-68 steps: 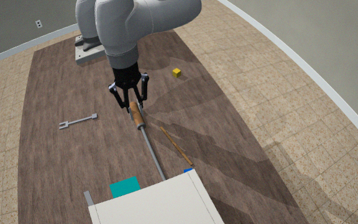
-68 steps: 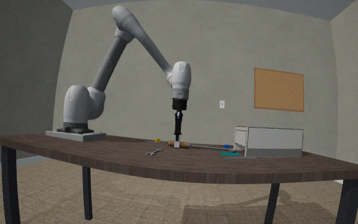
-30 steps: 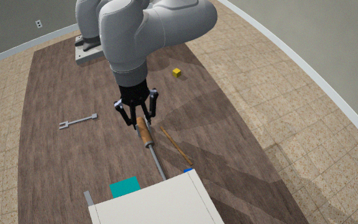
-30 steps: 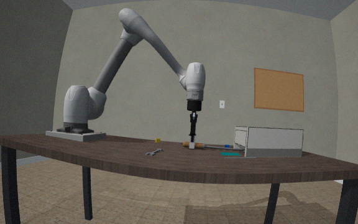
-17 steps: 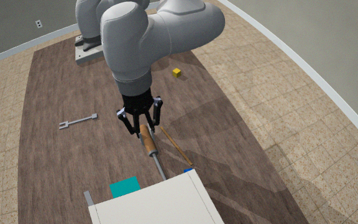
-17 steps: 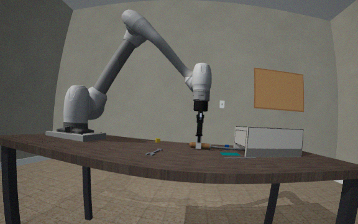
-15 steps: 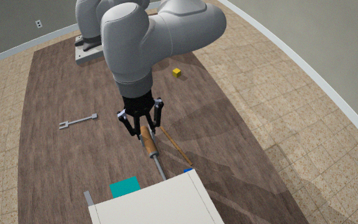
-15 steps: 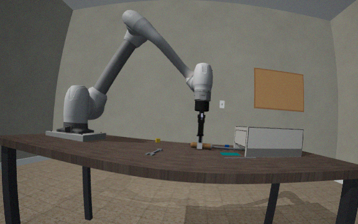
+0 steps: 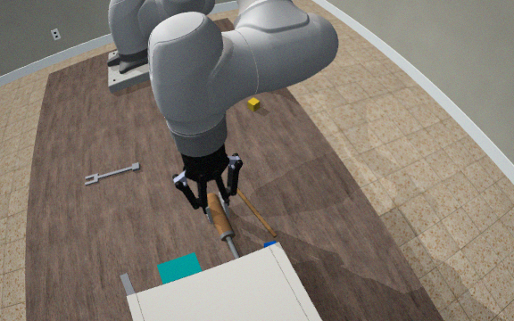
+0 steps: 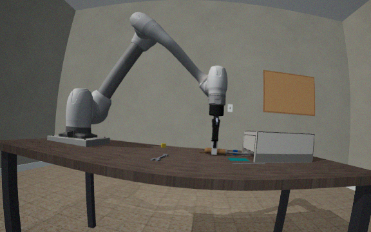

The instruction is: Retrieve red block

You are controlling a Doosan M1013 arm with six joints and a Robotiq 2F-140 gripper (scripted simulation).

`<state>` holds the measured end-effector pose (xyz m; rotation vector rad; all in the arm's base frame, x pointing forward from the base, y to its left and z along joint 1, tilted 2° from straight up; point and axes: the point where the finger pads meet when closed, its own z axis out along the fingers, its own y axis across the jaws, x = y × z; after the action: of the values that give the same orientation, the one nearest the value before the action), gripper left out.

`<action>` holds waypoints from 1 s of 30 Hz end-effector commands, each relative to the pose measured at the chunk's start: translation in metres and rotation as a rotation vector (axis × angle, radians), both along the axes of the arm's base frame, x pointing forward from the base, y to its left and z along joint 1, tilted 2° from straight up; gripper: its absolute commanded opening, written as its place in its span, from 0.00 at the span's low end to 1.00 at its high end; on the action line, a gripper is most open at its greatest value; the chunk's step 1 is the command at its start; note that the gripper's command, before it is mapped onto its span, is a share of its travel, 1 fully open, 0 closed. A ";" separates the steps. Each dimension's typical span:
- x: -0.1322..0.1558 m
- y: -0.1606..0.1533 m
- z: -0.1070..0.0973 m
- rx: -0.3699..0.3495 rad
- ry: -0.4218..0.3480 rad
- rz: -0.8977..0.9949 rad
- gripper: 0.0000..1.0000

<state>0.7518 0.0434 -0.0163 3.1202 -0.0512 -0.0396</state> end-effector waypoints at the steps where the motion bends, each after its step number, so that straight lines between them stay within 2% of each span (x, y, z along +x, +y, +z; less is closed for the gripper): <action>1: 0.010 0.000 -0.002 0.005 0.007 -0.004 0.00; 30: 0.049 -0.001 -0.003 0.005 0.007 -0.003 0.00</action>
<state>0.7994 0.0418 -0.0178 3.1196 -0.0511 -0.0401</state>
